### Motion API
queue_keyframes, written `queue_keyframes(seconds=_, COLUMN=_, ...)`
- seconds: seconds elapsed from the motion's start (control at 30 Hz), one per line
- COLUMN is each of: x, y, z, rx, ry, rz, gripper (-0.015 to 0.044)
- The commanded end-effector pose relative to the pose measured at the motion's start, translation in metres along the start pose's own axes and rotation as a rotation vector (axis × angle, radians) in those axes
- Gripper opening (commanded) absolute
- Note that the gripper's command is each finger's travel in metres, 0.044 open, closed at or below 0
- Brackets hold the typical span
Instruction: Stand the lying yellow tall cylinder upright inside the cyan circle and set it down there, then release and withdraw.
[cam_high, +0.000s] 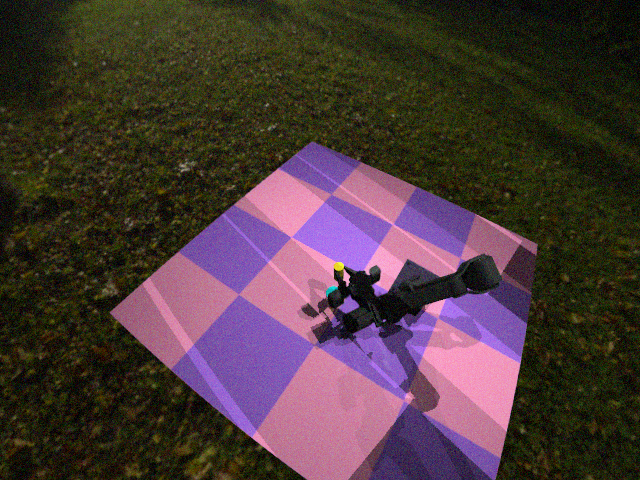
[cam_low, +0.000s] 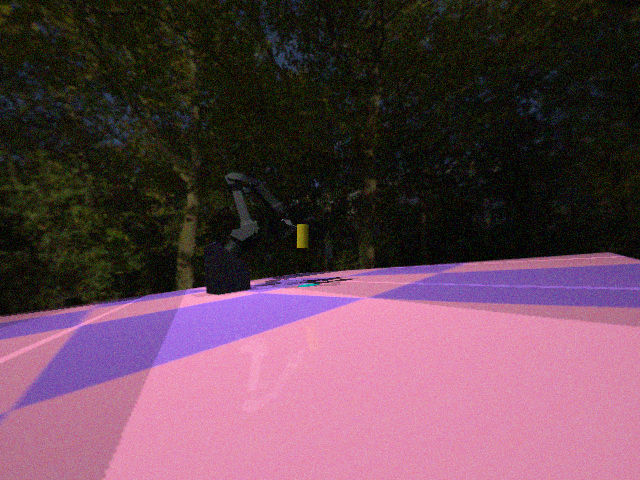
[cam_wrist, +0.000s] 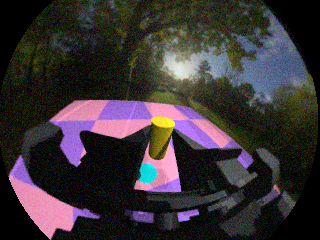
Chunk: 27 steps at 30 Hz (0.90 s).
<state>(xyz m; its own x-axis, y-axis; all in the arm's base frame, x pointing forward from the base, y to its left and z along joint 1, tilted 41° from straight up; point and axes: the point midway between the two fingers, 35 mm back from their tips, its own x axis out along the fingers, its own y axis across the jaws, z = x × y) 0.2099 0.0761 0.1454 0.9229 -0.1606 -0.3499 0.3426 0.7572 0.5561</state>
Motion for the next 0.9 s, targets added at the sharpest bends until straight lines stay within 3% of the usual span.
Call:
queue_keyframes(seconds=0.0, x=-0.0022, y=-0.0004, z=0.0016, rx=0.034, ry=-0.021, rz=0.016, gripper=0.0105)
queue_keyframes(seconds=0.87, x=-0.0061, y=-0.0003, z=0.0037, rx=0.089, ry=-0.056, rz=0.043, gripper=0.0105)
